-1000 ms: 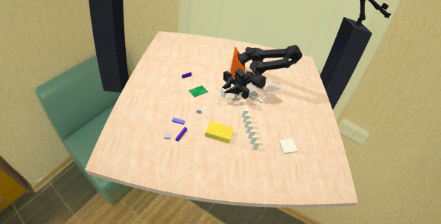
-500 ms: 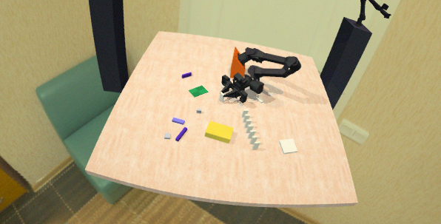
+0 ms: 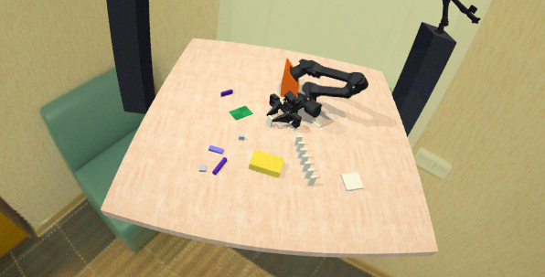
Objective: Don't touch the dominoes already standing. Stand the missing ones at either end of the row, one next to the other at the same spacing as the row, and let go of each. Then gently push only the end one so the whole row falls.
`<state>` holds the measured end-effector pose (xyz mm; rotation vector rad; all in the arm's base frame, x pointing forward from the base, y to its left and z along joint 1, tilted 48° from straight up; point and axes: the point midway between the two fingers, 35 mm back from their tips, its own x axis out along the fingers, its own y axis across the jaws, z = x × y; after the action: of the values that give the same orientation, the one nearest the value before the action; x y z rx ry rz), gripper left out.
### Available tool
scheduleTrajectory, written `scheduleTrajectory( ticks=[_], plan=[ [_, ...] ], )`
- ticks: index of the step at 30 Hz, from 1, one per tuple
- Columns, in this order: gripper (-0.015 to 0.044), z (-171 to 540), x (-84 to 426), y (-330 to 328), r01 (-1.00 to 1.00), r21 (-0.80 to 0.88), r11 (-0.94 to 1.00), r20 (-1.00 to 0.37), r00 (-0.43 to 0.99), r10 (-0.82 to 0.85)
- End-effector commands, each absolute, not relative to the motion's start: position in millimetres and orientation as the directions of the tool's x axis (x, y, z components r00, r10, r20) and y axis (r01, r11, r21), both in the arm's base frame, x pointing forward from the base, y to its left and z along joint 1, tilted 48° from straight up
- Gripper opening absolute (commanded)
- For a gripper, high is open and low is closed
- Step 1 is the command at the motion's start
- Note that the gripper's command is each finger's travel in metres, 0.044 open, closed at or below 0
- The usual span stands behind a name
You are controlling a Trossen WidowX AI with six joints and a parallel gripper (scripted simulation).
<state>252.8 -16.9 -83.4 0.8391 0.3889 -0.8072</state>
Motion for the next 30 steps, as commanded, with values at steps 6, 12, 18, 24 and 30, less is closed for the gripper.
scheduleTrajectory(
  ticks=[6,12,18,24,30],
  plan=[
    [0.0396,-83.2,253.2,-16.7,0.761,0.51,0.4,-0.593,0.648,-0.477],
    [0.044,-78.7,253.5,-21.5,0.763,0.509,0.399,-0.596,0.647,-0.476],
    [0.044,-49.8,250.2,-53.6,0.762,0.507,0.404,-0.594,0.648,-0.476],
    [0.044,-35.4,274.1,-66.0,0.741,0.578,0.342,-0.551,0.663,-0.506],
    [0.044,-66.3,285.8,-75.4,0.819,0.41,0.402,-0.692,0.566,-0.447]
  ],
)
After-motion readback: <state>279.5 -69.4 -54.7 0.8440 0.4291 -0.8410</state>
